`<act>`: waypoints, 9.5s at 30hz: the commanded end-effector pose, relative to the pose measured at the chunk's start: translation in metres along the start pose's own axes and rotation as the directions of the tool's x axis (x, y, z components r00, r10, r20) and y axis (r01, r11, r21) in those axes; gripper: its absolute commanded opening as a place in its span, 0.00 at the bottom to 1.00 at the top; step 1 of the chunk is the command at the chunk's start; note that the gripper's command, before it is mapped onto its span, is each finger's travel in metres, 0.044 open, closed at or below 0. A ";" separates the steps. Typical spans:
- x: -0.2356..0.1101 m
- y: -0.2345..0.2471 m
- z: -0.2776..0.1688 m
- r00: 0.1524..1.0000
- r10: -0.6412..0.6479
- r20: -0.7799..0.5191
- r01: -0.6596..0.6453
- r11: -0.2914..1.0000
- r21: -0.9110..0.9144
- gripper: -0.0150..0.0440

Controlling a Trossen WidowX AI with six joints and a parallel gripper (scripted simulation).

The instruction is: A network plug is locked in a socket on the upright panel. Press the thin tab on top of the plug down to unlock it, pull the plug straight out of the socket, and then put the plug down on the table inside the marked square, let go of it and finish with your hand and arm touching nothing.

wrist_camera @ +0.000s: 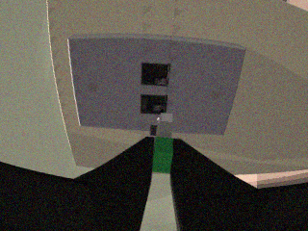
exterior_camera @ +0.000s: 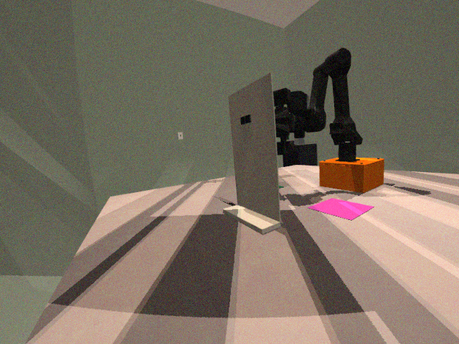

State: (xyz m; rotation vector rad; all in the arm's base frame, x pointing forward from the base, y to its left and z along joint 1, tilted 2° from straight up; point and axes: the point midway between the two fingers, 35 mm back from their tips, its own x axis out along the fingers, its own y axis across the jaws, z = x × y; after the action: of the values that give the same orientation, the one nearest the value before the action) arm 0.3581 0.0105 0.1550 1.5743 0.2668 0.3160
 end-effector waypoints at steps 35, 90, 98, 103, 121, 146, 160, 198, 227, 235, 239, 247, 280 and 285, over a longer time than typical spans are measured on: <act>-0.027 0.002 -0.004 1.000 0.005 -0.004 -0.005 1.000 -0.005 0.25; -0.034 0.035 -0.032 0.994 -0.105 -0.021 0.106 0.992 0.061 0.25; -0.028 0.008 -0.050 0.975 -0.217 -0.042 0.220 0.970 0.102 0.25; -0.026 -0.009 -0.062 0.955 -0.290 -0.057 0.294 0.949 0.116 0.25; -0.037 -0.070 -0.107 0.829 -0.550 -0.101 0.558 0.825 0.088 0.25; -0.084 -0.133 -0.150 0.575 -0.815 -0.074 0.809 0.579 -0.099 0.25; -0.082 -0.142 -0.150 0.575 -0.815 -0.074 0.809 0.580 -0.099 0.25; -0.080 -0.172 -0.151 0.575 -0.815 -0.076 0.809 0.580 -0.098 0.25; -0.084 -0.192 -0.150 0.574 -0.815 -0.078 0.809 0.579 -0.098 0.25; -0.083 -0.194 -0.151 0.574 -0.815 -0.078 0.809 0.579 -0.098 0.25; -0.083 -0.196 -0.151 0.574 -0.815 -0.078 0.809 0.579 -0.098 0.25; -0.083 -0.194 -0.151 0.575 -0.814 -0.081 0.808 0.581 -0.099 0.34; -0.089 -0.183 -0.150 0.575 -0.814 -0.080 0.808 0.580 -0.099 0.52; -0.091 -0.180 -0.150 0.575 -0.815 -0.080 0.809 0.580 -0.099 0.52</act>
State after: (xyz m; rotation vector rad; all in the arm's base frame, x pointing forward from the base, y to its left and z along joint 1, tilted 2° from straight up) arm 0.2245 0.1227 -0.0284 1.2159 1.0425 -0.3307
